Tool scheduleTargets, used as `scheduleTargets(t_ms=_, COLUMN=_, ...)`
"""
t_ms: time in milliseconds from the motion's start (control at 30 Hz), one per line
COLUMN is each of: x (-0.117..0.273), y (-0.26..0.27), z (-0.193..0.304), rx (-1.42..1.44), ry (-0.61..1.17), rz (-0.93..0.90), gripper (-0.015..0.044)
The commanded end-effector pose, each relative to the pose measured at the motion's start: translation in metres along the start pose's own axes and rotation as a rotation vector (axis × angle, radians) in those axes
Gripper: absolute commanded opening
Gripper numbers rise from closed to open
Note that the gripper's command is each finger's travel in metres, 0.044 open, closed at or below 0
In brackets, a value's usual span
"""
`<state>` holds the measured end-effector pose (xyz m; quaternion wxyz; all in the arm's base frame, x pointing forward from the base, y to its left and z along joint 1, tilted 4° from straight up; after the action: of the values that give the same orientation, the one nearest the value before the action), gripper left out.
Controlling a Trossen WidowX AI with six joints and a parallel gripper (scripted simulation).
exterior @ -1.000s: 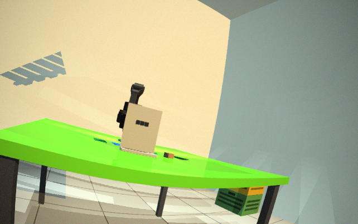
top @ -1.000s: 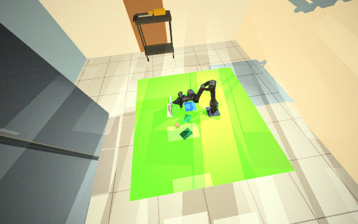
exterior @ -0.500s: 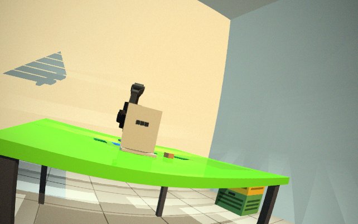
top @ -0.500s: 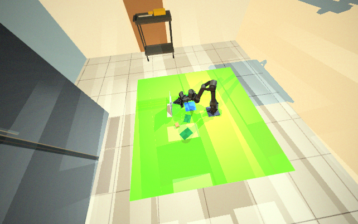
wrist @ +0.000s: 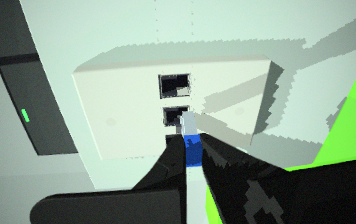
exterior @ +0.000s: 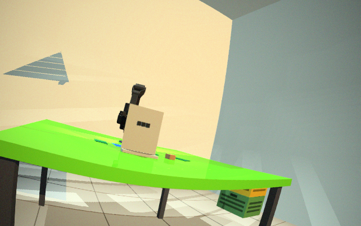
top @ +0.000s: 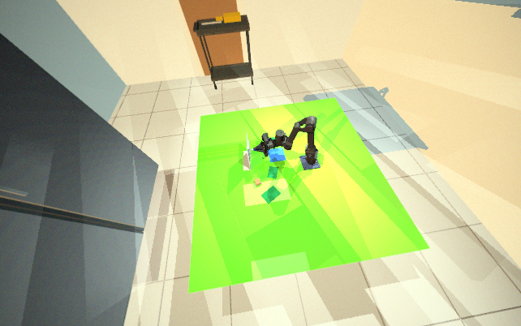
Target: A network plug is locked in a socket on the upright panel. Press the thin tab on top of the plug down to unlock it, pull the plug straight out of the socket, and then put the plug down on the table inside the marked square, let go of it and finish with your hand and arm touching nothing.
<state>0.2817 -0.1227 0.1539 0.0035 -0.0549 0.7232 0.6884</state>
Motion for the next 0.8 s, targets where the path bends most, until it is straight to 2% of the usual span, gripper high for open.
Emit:
scheduleTargets(t_ms=0, x=0.003, y=0.001, z=0.001, rx=0.003, ry=0.003, rz=-0.002, gripper=0.0)
scheduleTargets(t_ms=767, x=0.018, y=0.0, z=0.003, rx=0.003, ry=0.003, rz=-0.001, gripper=0.0)
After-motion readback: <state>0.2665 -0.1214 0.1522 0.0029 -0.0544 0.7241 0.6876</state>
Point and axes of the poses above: the point midway between the two fingers, 35 mm back from their tips, its own x axis back along the fingers, its own y axis across the jaws, z = x × y, the point moved 8 cm from there along x, back along the fingers, and after that the axes turned 2 degrees about x, right-handed, at the moved point
